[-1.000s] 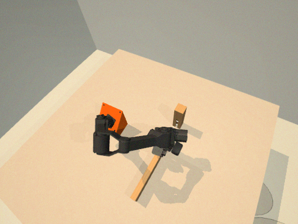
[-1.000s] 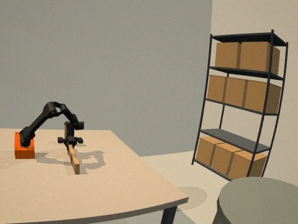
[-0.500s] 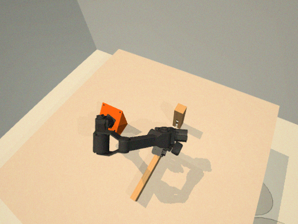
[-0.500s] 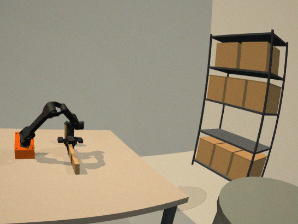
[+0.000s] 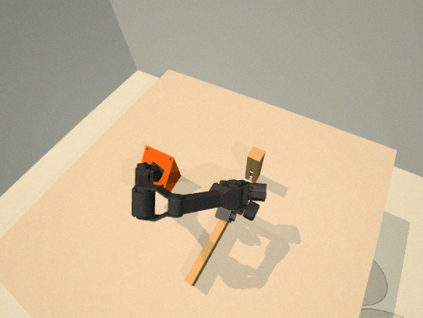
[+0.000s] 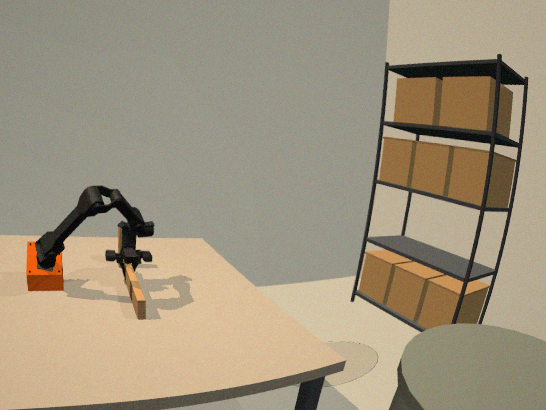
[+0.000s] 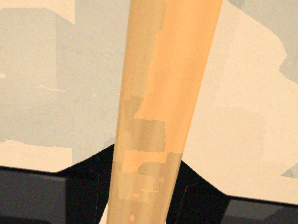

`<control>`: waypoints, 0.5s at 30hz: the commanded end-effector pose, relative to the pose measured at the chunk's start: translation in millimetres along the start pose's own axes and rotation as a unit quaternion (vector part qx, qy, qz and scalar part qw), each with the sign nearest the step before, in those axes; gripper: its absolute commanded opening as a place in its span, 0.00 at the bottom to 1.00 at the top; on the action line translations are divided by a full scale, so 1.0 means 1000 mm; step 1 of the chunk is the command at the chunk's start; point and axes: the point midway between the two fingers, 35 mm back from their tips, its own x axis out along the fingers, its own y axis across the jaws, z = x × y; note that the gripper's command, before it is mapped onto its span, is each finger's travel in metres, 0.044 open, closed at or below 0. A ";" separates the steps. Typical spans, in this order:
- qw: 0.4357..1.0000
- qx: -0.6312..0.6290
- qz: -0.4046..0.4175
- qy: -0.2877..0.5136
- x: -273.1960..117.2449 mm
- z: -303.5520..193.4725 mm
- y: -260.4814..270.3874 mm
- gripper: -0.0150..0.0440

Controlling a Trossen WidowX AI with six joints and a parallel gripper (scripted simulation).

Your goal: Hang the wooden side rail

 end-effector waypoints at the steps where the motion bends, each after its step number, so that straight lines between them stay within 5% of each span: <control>1: 1.000 0.001 0.007 0.001 -0.006 -0.001 0.002 0.25; 15: 1.000 0.001 0.007 0.001 -0.008 -0.001 0.002 0.25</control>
